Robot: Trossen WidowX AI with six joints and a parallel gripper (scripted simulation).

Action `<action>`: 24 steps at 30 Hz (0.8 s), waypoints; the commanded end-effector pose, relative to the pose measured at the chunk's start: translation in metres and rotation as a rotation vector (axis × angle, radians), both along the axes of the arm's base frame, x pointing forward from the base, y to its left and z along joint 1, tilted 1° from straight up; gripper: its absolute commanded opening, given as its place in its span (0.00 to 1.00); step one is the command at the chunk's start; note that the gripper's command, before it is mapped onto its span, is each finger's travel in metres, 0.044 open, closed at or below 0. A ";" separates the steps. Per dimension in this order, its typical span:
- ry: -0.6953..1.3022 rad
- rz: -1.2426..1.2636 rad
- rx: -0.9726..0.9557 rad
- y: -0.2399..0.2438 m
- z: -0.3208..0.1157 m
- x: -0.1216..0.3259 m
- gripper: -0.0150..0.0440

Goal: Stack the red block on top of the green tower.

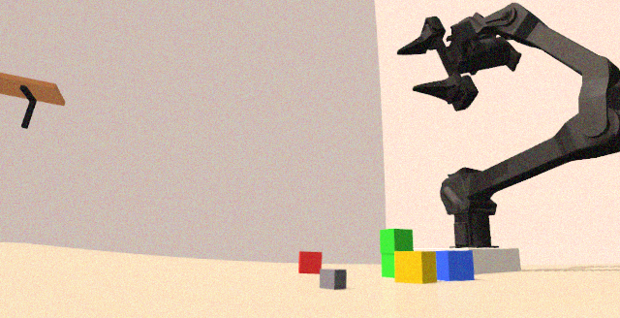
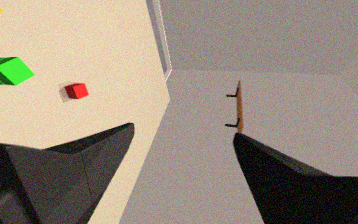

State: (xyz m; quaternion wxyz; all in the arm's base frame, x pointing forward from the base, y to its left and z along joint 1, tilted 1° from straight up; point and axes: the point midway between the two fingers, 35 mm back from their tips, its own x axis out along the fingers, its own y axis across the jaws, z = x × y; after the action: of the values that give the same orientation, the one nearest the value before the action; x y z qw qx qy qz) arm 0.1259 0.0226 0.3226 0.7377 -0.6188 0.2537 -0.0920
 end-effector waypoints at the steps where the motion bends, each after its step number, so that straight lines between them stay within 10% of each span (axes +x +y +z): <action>1: -0.001 0.000 0.007 -0.001 0.000 0.000 0.98; 24: 0.076 -0.139 0.894 -0.101 -0.026 0.021 1.00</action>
State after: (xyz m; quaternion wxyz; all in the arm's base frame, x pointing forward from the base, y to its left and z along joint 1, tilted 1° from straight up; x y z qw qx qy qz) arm 0.1400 -0.0683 0.3025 0.9099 -0.2662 0.3181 -0.0063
